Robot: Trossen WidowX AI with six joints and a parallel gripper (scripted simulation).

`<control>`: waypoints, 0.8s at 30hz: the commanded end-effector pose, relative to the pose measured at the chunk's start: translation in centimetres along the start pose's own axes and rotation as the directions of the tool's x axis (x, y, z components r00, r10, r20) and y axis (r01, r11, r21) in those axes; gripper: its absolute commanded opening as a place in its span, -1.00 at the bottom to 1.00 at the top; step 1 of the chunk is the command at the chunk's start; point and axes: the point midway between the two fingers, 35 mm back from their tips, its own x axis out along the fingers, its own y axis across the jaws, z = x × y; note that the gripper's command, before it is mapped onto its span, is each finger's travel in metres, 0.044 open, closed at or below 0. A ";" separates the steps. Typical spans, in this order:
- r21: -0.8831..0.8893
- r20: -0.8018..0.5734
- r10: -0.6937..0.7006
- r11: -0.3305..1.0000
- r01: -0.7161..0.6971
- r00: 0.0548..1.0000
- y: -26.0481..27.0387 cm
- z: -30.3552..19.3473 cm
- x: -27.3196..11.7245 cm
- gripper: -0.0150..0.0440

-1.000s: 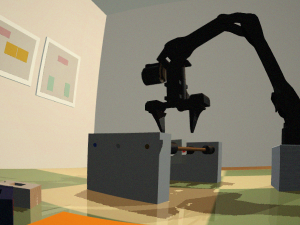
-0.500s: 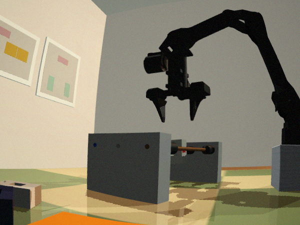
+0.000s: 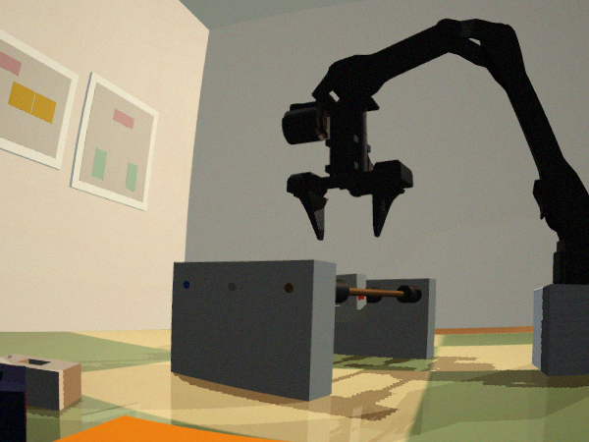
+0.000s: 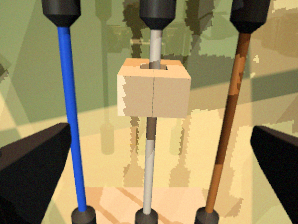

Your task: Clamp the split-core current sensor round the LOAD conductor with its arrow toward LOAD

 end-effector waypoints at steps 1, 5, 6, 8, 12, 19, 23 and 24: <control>0.003 0.005 -0.001 1.000 0.001 1.000 0.0 0.1 0.0 1.00; 0.003 0.005 -0.001 1.000 0.001 1.000 0.0 0.1 0.0 1.00; 0.003 0.005 -0.001 1.000 0.001 1.000 0.0 0.1 0.0 1.00; 0.003 0.005 -0.001 1.000 0.001 1.000 0.0 0.1 0.0 1.00; 0.003 0.005 -0.001 1.000 0.001 1.000 0.0 0.1 0.0 1.00; -0.042 0.079 -0.012 0.999 0.016 0.997 -0.9 -1.1 0.5 1.00; -0.163 0.296 0.014 0.986 0.036 0.955 -3.2 -3.8 1.2 1.00; -0.196 0.347 0.035 0.980 0.036 0.937 -3.8 -4.4 1.3 1.00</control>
